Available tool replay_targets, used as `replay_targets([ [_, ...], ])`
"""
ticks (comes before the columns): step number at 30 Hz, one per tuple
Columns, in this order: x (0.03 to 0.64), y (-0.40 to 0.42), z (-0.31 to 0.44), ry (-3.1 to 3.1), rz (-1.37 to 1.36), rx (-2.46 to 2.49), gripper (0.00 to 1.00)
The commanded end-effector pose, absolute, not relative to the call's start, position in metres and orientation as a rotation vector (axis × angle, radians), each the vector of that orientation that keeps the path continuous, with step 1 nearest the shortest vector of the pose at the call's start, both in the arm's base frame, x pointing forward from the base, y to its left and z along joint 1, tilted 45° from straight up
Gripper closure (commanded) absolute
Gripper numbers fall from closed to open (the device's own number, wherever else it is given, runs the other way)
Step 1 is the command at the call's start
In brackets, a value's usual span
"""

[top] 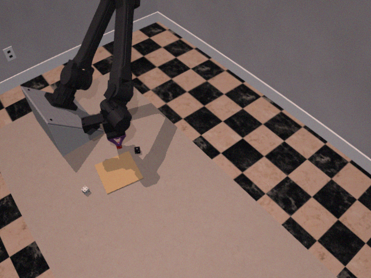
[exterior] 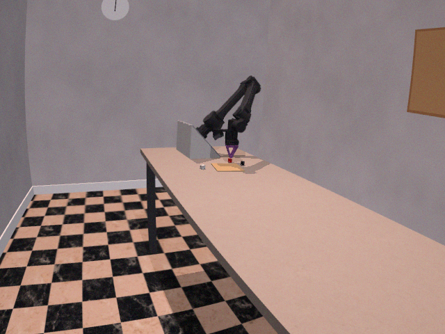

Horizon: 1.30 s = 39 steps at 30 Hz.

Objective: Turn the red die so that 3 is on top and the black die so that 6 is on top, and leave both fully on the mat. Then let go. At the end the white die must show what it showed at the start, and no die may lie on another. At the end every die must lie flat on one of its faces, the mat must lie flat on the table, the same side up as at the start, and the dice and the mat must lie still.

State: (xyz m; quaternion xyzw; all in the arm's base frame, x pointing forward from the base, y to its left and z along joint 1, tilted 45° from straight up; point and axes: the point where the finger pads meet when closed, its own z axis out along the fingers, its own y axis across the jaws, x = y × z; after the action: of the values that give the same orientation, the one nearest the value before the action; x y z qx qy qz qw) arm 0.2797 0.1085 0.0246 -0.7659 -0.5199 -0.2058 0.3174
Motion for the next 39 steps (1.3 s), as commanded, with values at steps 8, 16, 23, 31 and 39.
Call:
replay_targets([
  [8,0.2812,0.1032,0.0201,-1.345,-0.549,-2.032,0.65],
  [16,0.2839,0.1042,0.0217,-1.355,-0.555,-2.028,0.65],
  [23,0.2838,0.1042,0.0217,-1.355,-0.555,-2.028,0.65],
  [31,0.2838,0.1042,0.0217,-1.355,-0.555,-2.028,0.65],
  [39,0.2838,0.1042,0.0217,-1.355,-0.555,-2.028,0.65],
])
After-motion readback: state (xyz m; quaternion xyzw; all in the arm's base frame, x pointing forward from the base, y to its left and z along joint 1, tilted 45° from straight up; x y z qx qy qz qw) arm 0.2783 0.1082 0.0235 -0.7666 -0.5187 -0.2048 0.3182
